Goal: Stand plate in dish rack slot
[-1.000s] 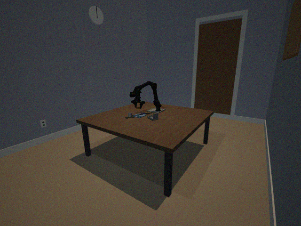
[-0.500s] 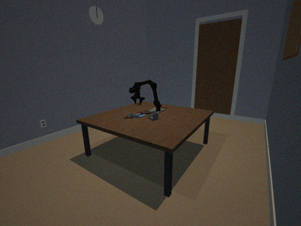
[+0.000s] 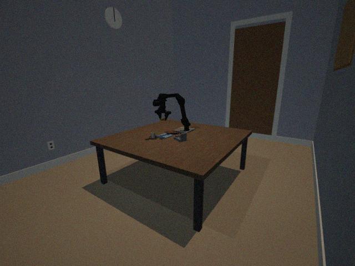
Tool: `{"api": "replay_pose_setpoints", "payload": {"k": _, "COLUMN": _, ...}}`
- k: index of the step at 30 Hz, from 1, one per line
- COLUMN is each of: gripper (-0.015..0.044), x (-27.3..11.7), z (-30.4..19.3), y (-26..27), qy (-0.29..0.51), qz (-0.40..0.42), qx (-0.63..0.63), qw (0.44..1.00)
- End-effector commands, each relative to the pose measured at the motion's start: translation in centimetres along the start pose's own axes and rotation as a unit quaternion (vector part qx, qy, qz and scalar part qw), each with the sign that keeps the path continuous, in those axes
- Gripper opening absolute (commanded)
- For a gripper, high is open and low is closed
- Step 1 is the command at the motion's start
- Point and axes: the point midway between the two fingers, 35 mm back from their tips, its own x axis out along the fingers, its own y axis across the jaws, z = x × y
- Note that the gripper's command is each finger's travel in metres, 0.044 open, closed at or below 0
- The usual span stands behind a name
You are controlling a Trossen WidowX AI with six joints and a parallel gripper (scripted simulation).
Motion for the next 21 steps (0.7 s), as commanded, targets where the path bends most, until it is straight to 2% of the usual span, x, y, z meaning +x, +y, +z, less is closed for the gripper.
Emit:
{"api": "replay_pose_setpoints", "payload": {"k": 1, "gripper": 0.0, "x": -0.1, "z": -0.4, "y": 3.3, "qy": 0.003, "qz": 0.002, "qx": 0.031, "qw": 1.0}}
{"api": "replay_pose_setpoints", "payload": {"k": 10, "gripper": 0.0, "x": -0.1, "z": -3.6, "y": 12.2, "qy": 0.005, "qz": 0.006, "qx": 0.177, "qw": 0.984}}
{"api": "replay_pose_setpoints", "payload": {"k": 17, "gripper": 0.0, "x": 0.0, "z": -3.9, "y": 12.8, "qy": 0.004, "qz": 0.008, "qx": 0.187, "qw": 0.982}}
{"api": "replay_pose_setpoints", "payload": {"k": 21, "gripper": 0.0, "x": 1.3, "z": -2.5, "y": 13.4, "qy": -0.007, "qz": 0.043, "qx": 0.177, "qw": 0.983}}
